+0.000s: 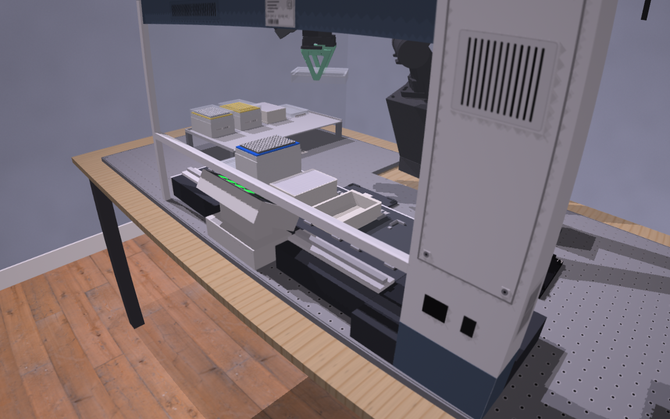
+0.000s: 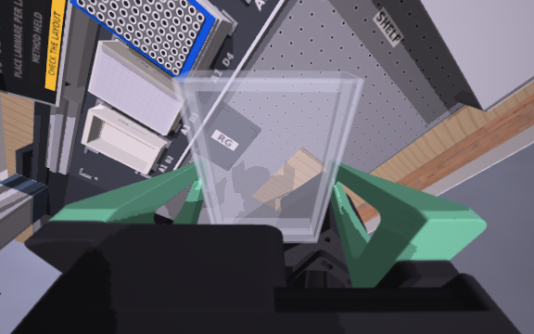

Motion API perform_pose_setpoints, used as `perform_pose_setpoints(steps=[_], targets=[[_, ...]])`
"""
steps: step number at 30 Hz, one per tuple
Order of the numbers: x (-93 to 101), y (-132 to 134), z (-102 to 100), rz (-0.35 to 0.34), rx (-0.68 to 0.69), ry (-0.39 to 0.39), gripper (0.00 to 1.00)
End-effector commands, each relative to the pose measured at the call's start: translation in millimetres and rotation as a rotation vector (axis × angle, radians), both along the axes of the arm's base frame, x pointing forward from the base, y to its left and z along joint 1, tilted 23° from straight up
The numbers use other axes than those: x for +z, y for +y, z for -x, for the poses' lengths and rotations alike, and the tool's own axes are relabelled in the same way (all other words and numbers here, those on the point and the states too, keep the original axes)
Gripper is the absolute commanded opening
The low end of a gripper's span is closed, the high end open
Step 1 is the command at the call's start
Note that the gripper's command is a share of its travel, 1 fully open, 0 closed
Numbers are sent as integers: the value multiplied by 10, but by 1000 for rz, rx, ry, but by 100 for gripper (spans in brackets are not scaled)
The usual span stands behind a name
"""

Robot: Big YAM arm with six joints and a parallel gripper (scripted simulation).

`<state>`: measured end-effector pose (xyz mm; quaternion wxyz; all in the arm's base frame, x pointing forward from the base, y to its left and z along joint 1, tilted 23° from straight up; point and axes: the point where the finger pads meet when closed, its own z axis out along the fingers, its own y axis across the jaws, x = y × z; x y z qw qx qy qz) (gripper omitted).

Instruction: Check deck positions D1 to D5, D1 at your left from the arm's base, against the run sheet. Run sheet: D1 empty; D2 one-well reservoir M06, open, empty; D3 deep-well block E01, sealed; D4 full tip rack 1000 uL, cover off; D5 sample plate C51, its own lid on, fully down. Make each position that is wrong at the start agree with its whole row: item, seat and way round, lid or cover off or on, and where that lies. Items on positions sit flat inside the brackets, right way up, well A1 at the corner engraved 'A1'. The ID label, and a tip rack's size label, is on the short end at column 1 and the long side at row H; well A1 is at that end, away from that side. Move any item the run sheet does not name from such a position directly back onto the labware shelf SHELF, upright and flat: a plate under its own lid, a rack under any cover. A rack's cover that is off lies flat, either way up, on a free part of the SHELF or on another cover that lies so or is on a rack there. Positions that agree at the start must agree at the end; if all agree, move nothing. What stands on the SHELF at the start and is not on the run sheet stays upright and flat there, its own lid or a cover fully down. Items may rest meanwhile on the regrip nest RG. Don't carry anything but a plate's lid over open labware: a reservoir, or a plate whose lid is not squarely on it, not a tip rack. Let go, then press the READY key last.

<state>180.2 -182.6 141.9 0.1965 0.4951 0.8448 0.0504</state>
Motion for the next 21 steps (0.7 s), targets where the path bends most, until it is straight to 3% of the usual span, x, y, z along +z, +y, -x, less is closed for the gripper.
perform_pose_setpoints(steps=[1,21], targets=[[12,-23,16,-30,-92,-14,0],[11,-21,13,-168,-421,-54,0]])
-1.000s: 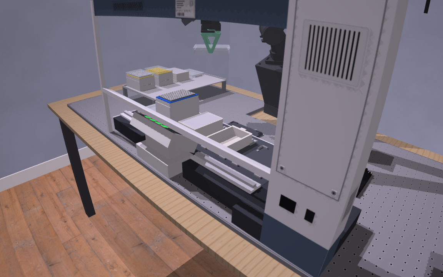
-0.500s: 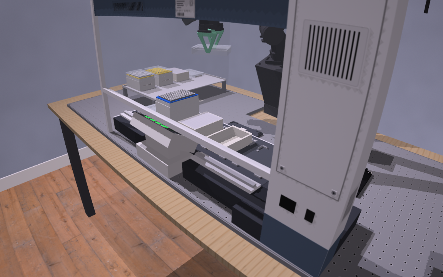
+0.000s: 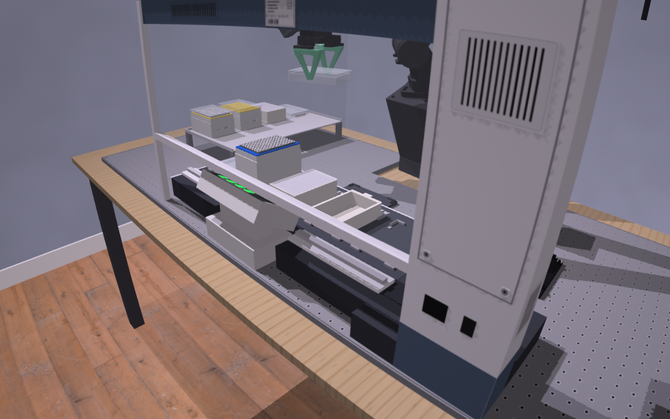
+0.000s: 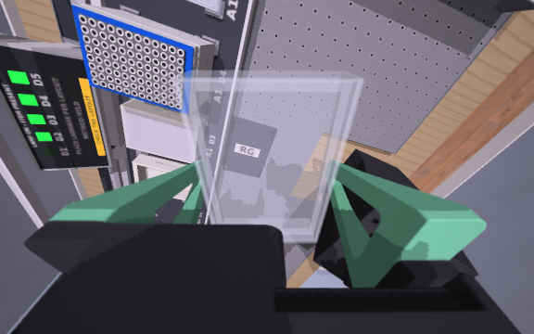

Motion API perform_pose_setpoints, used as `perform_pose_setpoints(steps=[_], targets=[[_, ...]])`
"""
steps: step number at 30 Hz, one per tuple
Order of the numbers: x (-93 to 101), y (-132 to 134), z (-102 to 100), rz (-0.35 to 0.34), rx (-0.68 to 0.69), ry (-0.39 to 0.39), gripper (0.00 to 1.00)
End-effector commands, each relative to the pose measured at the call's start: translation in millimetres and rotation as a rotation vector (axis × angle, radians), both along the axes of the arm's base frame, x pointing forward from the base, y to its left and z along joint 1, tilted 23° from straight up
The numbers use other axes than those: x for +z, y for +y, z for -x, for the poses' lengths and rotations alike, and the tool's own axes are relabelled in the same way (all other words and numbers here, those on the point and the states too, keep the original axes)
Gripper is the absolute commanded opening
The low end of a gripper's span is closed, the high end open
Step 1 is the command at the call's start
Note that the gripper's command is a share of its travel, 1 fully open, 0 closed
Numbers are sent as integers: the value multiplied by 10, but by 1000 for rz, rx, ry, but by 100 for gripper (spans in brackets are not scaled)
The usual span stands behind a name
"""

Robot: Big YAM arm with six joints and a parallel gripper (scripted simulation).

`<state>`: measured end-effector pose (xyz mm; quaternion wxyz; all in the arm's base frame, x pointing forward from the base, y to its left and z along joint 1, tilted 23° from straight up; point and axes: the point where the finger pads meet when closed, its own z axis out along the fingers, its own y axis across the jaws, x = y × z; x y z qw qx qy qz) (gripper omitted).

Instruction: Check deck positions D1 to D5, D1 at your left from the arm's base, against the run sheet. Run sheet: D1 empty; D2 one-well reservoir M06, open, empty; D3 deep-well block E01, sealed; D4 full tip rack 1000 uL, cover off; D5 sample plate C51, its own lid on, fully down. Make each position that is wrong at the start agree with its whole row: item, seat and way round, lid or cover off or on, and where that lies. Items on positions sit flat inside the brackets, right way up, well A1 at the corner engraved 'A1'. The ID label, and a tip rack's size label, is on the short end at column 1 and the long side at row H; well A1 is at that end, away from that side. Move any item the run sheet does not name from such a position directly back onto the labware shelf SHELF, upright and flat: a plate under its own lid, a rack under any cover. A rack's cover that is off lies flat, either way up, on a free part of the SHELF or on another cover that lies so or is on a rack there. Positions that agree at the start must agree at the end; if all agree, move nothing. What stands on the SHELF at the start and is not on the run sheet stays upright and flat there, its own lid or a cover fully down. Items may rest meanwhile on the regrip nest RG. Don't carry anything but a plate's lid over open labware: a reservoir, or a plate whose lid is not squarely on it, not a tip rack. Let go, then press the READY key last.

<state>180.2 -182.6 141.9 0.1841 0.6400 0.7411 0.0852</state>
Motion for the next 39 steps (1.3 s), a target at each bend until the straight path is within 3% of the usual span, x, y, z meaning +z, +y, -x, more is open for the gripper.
perform_pose_setpoints(steps=[1,13,39], targets=[[11,-21,13,-36,-105,-15,0],[10,-23,18,-112,-287,-36,0],[10,-19,13,-108,-277,-35,0]])
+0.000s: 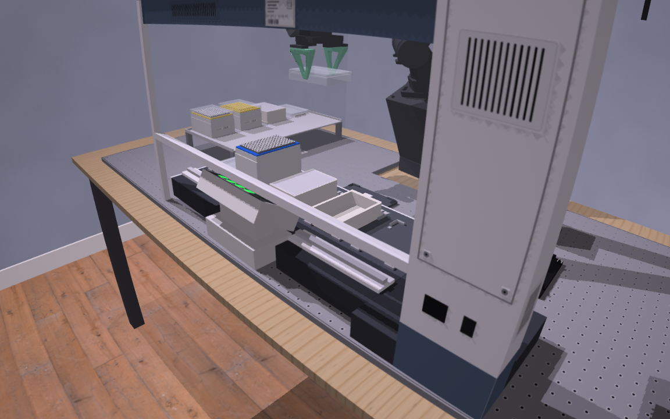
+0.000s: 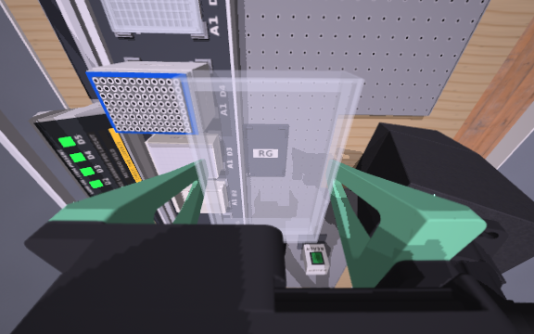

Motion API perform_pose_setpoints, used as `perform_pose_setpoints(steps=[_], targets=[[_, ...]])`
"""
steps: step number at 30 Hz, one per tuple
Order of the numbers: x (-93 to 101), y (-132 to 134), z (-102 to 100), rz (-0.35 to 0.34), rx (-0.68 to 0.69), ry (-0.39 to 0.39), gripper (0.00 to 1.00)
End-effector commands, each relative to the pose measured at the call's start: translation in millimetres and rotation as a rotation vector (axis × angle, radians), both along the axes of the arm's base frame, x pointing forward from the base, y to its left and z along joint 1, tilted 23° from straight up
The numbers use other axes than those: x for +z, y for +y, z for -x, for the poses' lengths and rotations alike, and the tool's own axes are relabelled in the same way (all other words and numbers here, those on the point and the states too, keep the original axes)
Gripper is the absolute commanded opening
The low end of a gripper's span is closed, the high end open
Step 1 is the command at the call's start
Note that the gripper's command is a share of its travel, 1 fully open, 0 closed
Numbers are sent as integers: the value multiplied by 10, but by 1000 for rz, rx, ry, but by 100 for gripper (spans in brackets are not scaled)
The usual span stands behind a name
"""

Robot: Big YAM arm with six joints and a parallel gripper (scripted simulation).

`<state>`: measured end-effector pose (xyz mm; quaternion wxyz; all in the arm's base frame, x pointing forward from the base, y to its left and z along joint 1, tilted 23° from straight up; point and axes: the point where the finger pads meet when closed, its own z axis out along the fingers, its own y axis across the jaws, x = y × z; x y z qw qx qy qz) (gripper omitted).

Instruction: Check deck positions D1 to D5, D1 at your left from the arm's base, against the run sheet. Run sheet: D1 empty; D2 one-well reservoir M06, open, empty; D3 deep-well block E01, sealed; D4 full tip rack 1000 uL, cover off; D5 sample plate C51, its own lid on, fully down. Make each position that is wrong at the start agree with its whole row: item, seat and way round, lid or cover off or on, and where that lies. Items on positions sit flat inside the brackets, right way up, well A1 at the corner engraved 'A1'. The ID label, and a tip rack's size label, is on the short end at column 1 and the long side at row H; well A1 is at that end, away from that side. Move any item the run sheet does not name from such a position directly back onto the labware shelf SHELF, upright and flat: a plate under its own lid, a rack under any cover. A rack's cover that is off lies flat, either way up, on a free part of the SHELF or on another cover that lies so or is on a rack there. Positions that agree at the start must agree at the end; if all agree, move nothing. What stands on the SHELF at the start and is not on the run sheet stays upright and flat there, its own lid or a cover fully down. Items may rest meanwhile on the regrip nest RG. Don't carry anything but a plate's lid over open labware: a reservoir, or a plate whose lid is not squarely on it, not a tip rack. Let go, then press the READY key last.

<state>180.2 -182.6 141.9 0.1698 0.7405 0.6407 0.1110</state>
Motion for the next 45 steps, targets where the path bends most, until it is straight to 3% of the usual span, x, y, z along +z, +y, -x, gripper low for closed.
perform_pose_setpoints(steps=[1,17,18,45], targets=[[10,-19,13,3,-11,-2,0],[10,-19,13,3,-11,-2,0],[243,-235,-73,54,-5,-34,0],[264,-1415,176,60,-7,-18,0]])
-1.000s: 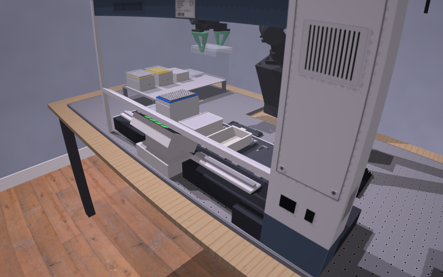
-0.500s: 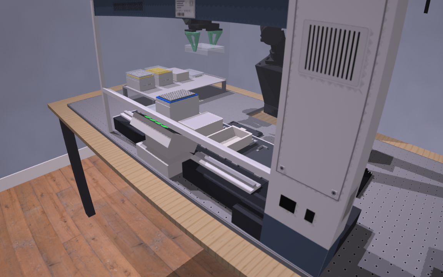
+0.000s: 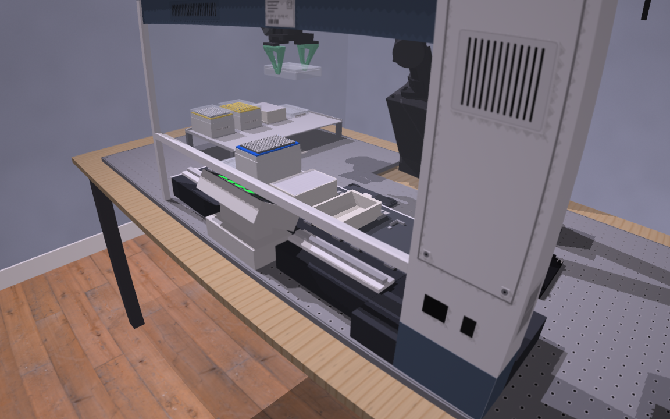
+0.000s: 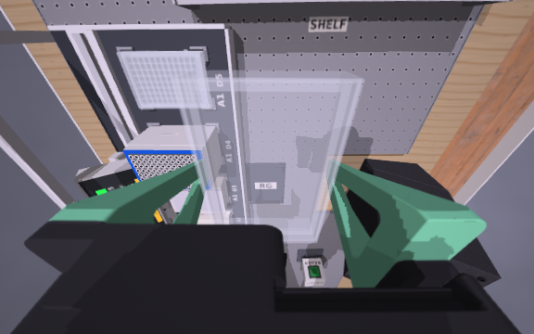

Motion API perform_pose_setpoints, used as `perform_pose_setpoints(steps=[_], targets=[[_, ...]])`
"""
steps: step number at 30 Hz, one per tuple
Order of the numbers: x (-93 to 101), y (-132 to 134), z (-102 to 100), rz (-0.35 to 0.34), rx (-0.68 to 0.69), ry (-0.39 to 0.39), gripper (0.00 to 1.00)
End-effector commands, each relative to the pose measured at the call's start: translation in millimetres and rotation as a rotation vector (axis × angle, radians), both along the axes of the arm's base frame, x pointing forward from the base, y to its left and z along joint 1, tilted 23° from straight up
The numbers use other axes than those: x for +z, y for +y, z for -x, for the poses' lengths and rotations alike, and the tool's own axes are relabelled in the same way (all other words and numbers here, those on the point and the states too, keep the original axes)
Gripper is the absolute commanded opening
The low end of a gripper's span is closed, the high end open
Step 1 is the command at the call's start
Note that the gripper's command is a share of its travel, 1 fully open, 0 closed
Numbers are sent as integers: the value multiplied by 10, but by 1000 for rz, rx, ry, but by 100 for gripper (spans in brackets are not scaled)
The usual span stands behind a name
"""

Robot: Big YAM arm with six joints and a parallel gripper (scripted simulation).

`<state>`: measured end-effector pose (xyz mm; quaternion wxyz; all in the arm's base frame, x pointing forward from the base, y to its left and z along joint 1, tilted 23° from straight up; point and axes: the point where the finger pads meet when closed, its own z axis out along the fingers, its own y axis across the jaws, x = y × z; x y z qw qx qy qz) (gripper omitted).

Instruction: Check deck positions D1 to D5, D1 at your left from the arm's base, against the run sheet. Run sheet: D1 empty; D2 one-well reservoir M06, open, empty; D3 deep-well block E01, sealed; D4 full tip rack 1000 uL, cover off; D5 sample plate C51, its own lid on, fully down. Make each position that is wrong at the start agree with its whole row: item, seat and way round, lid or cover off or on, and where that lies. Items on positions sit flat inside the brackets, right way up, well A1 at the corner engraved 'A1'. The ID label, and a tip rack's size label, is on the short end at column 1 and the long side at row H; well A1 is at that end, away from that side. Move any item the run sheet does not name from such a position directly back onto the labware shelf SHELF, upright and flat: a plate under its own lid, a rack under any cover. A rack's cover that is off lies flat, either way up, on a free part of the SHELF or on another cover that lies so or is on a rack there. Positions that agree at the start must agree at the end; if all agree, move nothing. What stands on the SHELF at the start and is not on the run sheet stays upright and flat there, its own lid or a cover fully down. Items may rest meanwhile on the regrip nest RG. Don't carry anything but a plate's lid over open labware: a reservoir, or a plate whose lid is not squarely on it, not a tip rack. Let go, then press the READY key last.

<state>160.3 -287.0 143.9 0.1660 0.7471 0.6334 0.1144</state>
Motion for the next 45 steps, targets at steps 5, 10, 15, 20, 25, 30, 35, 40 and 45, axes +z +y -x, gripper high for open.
perform_pose_setpoints(steps=[5,10,15,20,25,30,35,40,45], targets=[[248,-608,34,68,9,-12,0],[297,-542,-48,81,35,-15,0],[322,-570,-234,53,14,-10,0],[418,-577,-465,45,14,-10,0],[474,-623,-542,46,0,-13,0],[433,-588,-543,37,3,-10,0],[425,-572,-555,37,13,-9,0],[426,-572,-555,37,13,-9,0],[426,-572,-555,37,13,-9,0]])
